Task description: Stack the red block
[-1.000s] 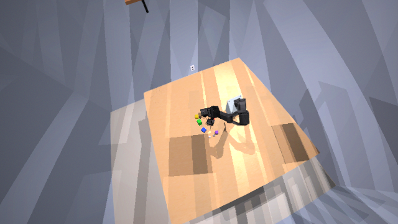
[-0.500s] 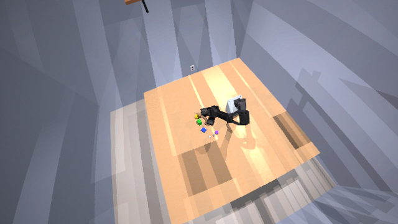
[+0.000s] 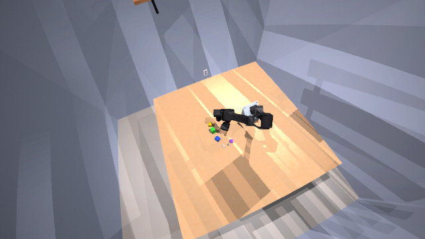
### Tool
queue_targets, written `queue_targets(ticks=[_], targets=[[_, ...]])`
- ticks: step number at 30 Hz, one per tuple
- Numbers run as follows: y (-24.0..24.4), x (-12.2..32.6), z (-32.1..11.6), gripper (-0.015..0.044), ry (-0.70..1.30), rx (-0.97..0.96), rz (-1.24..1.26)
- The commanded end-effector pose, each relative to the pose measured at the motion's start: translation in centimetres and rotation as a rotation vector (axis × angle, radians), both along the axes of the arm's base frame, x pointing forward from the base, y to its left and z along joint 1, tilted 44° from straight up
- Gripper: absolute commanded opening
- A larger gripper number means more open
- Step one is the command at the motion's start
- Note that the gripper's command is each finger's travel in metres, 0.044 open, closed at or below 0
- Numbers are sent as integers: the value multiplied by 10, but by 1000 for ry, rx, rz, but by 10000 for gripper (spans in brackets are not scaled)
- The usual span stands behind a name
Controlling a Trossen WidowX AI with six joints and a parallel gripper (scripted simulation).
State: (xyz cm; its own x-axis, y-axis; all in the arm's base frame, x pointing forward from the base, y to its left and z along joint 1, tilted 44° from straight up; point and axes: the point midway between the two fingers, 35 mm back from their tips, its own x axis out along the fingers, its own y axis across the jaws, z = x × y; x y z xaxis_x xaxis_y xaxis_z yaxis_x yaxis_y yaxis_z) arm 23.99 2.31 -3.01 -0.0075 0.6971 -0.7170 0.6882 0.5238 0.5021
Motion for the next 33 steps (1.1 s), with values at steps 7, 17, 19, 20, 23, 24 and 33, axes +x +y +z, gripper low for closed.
queue_targets(ticks=[7, 17, 19, 20, 23, 24, 33], targets=[[-35, 3, 36, 0, -16, -10, 3], [-39, 1, 40, 0, -13, -8, 2], [-40, 2, 41, 0, -16, -10, 3], [-40, 4, 41, 0, -16, -10, 3], [-42, 15, 41, 0, -17, -11, 3], [-43, 19, 42, 0, -17, -11, 3], [-47, 55, 42, 0, -19, -12, 2]])
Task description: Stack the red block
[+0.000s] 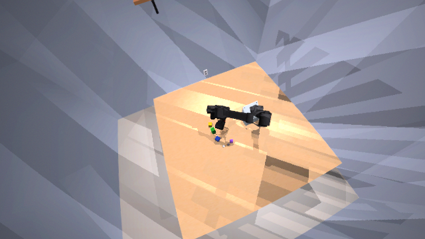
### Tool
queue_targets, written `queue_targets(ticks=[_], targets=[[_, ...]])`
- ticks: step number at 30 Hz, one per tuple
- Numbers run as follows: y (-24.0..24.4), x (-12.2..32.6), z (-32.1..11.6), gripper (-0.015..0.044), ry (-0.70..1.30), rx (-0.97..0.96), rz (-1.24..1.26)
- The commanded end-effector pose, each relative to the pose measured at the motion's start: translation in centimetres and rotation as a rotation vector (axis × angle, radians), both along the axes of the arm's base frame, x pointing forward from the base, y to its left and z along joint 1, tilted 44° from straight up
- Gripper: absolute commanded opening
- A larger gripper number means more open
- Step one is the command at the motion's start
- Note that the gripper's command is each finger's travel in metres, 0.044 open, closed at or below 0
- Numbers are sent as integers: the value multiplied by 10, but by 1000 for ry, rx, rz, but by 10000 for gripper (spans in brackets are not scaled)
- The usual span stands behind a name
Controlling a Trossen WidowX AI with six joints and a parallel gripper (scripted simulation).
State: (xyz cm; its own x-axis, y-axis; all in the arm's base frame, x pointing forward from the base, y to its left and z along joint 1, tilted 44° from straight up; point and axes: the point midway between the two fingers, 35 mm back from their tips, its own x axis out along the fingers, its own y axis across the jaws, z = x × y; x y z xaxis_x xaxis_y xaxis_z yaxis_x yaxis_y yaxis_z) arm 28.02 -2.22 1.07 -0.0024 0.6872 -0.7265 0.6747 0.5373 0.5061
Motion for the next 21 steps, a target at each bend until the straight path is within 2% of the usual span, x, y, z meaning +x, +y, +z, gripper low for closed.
queue_targets(ticks=[1, 21], targets=[[-2, 19, 1, 0, -3, 2, -7], [-1, 91, -4, 0, -7, 4, -7]])
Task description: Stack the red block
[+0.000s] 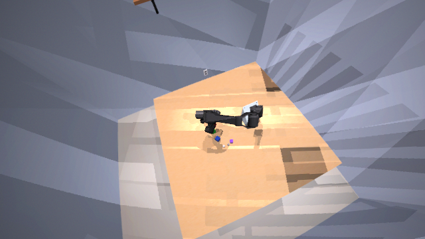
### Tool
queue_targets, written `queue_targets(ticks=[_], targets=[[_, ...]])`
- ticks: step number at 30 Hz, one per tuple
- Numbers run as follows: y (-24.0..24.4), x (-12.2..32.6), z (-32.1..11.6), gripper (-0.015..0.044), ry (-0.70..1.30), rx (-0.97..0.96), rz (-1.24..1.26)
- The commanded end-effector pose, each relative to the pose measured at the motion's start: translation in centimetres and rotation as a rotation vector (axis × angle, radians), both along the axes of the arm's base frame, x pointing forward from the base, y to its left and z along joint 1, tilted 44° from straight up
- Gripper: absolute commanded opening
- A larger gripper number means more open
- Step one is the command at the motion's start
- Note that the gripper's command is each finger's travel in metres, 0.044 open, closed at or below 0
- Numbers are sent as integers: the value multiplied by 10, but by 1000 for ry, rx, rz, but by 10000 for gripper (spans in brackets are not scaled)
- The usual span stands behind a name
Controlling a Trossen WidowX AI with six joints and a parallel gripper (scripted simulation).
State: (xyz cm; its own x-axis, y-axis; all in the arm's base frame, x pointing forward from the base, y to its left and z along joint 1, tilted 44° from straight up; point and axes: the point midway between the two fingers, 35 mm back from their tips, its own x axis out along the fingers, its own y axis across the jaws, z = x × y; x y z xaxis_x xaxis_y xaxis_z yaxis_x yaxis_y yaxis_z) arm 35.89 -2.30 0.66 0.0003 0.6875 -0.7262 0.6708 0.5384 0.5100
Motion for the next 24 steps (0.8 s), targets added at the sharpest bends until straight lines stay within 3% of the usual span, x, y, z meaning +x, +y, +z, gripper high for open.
queue_targets(ticks=[1, 24], targets=[[0, 13, 0, 0, -2, 3, -9], [37, 16, -38, 0, -2, 6, -9]])
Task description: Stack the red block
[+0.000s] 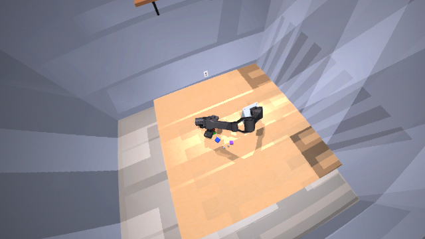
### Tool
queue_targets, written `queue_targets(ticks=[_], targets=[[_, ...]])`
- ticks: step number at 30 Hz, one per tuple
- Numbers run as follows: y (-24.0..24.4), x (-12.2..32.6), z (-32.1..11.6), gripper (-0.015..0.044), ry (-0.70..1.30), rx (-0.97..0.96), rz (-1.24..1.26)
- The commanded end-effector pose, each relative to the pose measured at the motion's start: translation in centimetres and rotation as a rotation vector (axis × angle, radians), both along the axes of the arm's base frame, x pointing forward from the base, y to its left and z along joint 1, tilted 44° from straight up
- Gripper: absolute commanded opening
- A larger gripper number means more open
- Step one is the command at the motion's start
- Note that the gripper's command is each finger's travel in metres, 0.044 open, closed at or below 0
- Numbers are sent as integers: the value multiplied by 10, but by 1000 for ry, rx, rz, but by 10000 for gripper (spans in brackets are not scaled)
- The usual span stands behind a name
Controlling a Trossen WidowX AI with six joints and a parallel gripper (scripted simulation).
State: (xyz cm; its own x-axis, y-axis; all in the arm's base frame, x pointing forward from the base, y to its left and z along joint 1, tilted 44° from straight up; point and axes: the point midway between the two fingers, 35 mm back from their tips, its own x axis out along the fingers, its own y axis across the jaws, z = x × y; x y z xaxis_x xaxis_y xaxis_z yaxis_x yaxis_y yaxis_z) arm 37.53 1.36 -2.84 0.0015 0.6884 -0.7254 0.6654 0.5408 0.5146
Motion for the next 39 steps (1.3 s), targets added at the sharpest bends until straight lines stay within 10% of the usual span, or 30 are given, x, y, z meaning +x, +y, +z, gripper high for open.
queue_targets(ticks=[1, 21, 39], targets=[[0, 0, -3, 0, 4, 5, -13], [0, 0, -2, 0, 4, 5, -13], [1, -1, -3, 440, 1, 0, -7]])
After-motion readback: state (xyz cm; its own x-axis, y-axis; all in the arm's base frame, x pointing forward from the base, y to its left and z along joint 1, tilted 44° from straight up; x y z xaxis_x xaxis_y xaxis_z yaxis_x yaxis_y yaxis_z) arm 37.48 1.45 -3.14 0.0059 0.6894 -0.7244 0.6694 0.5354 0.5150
